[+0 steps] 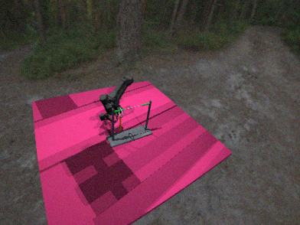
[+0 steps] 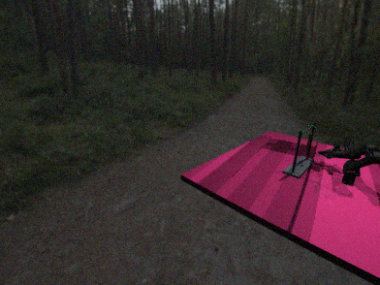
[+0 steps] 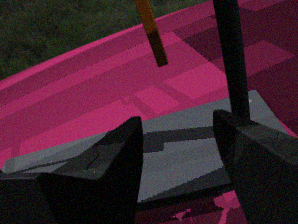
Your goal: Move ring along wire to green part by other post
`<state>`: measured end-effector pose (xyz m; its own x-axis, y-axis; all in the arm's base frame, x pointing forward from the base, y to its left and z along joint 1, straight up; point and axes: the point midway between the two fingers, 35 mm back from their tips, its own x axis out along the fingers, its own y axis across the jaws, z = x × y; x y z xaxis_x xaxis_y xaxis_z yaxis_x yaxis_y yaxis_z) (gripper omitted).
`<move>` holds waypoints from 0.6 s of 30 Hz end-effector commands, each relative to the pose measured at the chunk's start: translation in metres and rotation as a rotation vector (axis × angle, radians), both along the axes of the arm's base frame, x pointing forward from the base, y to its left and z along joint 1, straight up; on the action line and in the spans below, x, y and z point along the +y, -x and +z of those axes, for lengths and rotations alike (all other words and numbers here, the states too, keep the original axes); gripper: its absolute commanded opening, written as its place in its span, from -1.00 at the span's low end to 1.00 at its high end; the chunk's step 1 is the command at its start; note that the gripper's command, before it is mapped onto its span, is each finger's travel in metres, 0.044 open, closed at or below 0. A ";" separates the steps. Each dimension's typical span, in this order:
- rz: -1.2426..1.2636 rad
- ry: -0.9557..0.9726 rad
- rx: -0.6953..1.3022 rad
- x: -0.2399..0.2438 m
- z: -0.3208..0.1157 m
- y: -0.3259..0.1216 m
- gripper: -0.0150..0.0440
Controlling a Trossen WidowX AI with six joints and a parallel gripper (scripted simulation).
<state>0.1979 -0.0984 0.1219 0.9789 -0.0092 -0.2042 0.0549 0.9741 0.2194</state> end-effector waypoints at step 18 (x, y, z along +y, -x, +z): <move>0.014 0.210 -0.010 0.001 0.011 -0.031 0.05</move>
